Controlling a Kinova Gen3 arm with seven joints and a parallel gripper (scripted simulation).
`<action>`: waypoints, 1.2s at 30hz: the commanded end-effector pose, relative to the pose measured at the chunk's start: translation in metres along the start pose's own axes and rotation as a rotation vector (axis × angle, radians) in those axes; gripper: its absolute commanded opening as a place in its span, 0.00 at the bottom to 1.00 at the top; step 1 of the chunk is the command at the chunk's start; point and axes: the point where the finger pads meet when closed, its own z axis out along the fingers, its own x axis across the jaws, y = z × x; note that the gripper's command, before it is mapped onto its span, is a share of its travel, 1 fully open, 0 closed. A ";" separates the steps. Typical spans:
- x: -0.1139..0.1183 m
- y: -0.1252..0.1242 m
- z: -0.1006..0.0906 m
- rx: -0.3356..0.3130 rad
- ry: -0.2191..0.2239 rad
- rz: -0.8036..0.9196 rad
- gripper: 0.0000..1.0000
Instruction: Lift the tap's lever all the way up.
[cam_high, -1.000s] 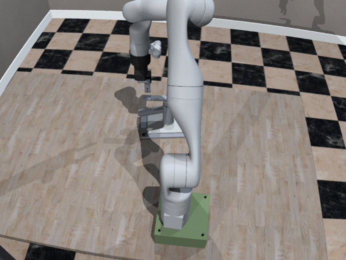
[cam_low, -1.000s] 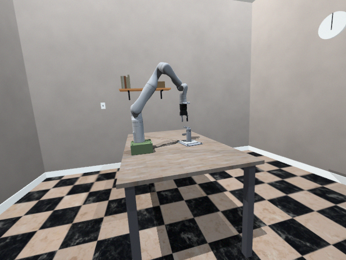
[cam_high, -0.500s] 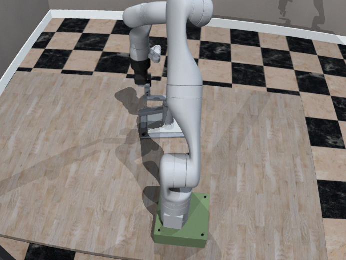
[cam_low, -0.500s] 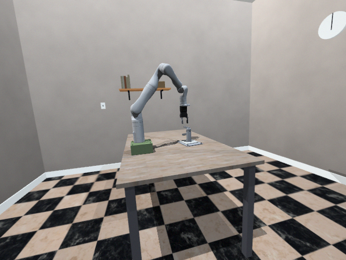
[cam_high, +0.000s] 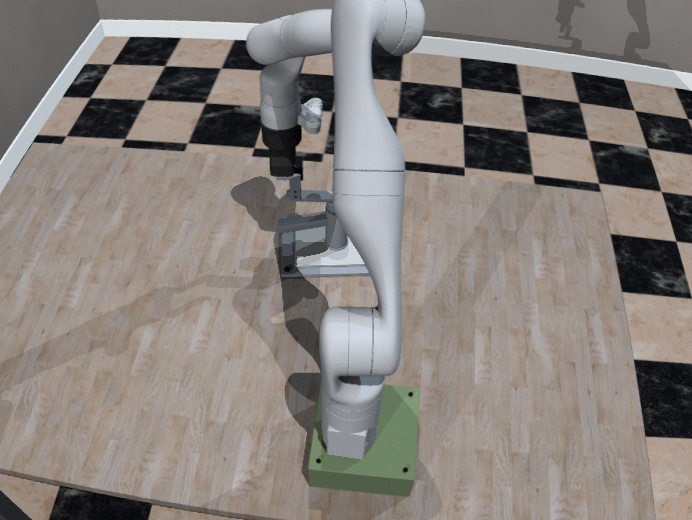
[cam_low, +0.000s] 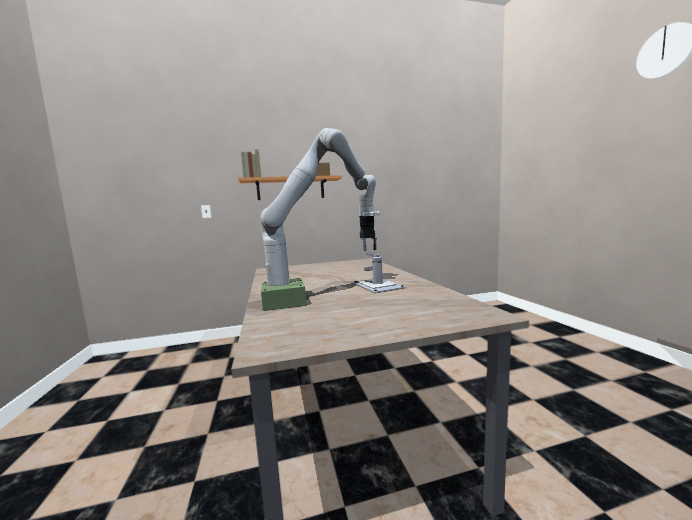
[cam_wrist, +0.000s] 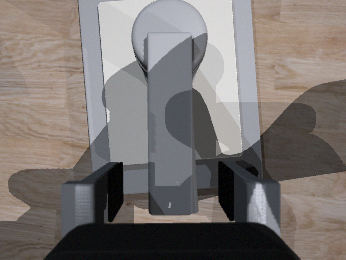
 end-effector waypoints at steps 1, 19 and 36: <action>-0.001 0.000 0.001 0.000 -0.002 0.000 1.00; -0.001 0.000 0.004 0.000 -0.002 0.000 1.00; -0.001 0.000 0.006 0.000 -0.002 0.000 1.00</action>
